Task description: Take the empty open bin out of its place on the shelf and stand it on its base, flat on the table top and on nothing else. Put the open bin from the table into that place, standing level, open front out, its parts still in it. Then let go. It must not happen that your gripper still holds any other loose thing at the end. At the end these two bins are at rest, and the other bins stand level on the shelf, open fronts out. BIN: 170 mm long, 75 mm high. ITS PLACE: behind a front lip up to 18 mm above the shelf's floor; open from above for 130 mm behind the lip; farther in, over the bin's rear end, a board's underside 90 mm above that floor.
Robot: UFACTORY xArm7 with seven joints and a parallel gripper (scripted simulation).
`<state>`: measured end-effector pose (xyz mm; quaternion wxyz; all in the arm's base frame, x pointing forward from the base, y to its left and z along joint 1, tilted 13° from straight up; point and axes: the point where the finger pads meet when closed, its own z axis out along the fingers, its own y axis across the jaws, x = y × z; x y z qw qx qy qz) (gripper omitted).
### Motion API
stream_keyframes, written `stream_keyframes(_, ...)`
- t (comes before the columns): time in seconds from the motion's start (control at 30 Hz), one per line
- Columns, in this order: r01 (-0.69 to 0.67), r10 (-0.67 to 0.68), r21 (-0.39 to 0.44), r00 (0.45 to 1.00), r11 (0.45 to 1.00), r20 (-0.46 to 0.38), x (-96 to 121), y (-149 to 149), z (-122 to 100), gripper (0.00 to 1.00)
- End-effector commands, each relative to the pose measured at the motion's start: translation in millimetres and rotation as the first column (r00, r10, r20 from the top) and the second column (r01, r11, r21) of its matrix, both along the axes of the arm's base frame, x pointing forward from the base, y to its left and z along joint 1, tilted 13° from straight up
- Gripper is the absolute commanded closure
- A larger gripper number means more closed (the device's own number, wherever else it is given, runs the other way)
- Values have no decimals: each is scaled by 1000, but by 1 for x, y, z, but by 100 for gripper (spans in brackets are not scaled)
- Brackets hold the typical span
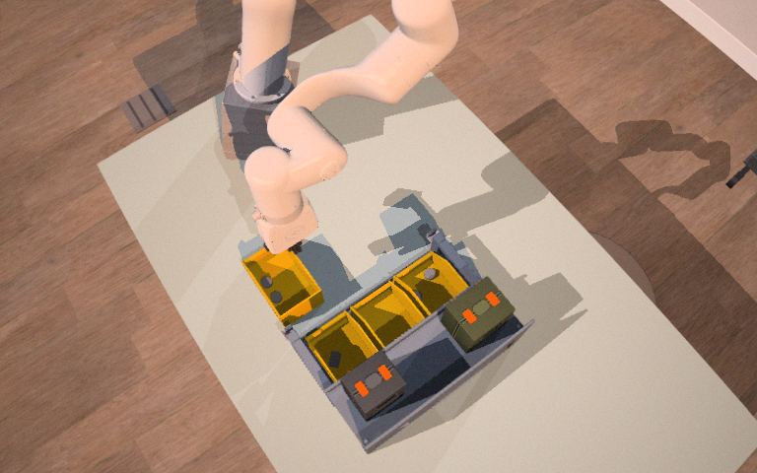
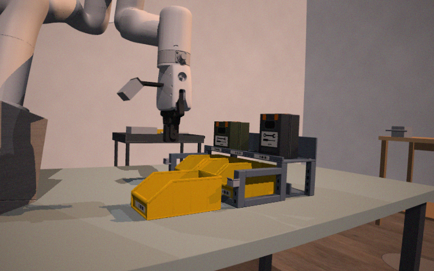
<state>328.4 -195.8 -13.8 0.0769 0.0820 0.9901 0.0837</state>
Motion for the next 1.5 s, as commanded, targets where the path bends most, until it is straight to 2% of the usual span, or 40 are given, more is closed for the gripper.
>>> stream_keyframes(0.0,1,-1,-2,1000,1000,2,0,-1,1,100)
stream_keyframes(0.37,70,-70,9,998,998,-8,8,0,2,100)
stream_keyframes(0.5,198,-197,26,980,980,-30,21,3,3,100)
stream_keyframes(0.6,335,-332,43,942,941,-57,35,6,3,100)
stream_keyframes(0.67,438,-434,54,898,897,-79,47,9,4,100)
stream_keyframes(0.87,639,-628,77,768,766,-123,85,23,6,100)
stream_keyframes(0.93,639,-628,77,768,766,-123,85,23,6,100)
stream_keyframes(0.97,724,-710,80,688,685,-150,91,26,6,100)
stream_keyframes(1.1,808,-789,90,589,583,-177,114,38,7,100)
stream_keyframes(1.27,909,-881,89,417,408,-223,136,51,7,100)
stream_keyframes(1.43,973,-935,71,230,219,-271,147,59,7,100)
stream_keyframes(1.47,973,-935,71,230,219,-271,147,59,7,100)
